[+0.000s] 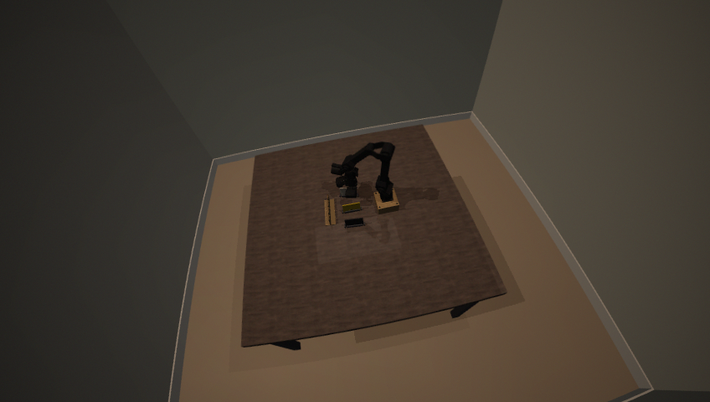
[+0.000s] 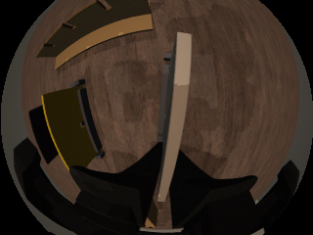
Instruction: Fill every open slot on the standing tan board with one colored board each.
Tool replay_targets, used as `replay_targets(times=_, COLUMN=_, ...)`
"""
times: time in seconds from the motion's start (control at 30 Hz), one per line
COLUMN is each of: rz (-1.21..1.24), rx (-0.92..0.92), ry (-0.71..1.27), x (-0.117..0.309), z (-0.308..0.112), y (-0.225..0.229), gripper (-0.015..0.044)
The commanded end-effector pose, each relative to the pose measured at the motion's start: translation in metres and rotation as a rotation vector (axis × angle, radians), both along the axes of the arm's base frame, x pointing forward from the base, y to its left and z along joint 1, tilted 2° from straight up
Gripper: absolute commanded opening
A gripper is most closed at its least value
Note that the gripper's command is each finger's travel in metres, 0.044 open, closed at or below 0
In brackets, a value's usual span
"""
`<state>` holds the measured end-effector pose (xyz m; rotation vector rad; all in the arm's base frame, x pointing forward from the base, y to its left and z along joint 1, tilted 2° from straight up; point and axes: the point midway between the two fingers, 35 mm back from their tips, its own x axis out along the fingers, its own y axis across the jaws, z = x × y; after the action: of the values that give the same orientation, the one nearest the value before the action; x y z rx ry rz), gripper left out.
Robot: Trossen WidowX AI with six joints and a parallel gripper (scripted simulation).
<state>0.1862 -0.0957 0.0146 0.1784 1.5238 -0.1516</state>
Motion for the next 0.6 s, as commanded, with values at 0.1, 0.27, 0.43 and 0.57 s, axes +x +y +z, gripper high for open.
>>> replay_targets(times=0.1, rz=-0.001, rx=-0.005, ry=-0.005, x=0.001, z=0.014, y=-0.001, gripper=0.0)
replay_targets(times=0.27, rz=-0.001, rx=-0.005, ry=-0.006, x=0.0, z=0.023, y=-0.001, gripper=0.0)
replay_targets(times=0.43, rz=-0.001, rx=-0.005, ry=-0.006, x=0.0, z=0.033, y=-0.001, gripper=0.0)
replay_targets(times=0.57, rz=-0.001, rx=-0.005, ry=-0.006, x=-0.001, z=0.041, y=-0.001, gripper=0.0)
